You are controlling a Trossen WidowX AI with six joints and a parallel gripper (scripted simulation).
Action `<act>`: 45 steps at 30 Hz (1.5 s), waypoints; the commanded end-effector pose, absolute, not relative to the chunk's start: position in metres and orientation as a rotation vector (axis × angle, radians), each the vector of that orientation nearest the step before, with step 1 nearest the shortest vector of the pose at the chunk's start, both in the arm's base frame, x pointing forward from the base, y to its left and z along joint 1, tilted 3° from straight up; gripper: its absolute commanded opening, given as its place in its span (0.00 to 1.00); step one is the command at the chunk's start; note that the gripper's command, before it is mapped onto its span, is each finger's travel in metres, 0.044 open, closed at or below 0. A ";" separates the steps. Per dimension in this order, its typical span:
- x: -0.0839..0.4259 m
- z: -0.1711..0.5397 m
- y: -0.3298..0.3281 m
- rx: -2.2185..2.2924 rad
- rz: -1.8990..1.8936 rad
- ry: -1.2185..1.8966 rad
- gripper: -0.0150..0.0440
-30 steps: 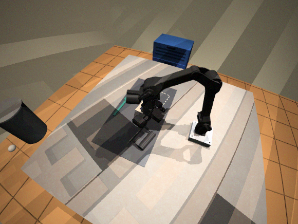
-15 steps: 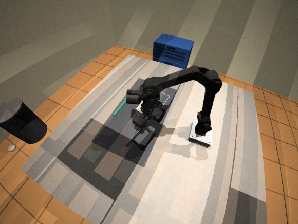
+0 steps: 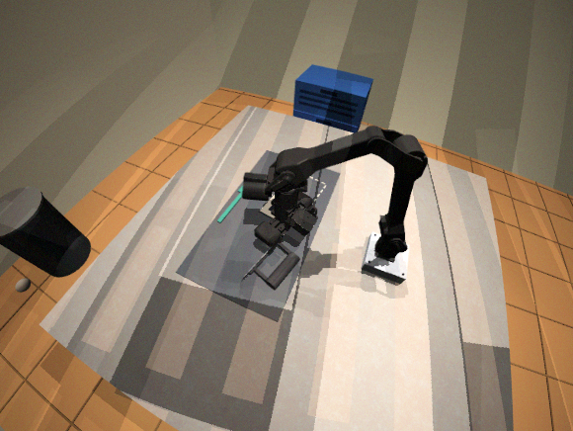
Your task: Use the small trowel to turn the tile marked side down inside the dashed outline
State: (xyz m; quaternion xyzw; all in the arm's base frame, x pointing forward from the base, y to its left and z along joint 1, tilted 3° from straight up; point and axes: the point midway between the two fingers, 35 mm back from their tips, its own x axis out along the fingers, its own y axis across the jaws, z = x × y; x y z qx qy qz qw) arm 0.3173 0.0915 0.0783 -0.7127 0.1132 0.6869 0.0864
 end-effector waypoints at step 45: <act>0.356 0.080 0.080 -2.134 2.043 0.339 0.42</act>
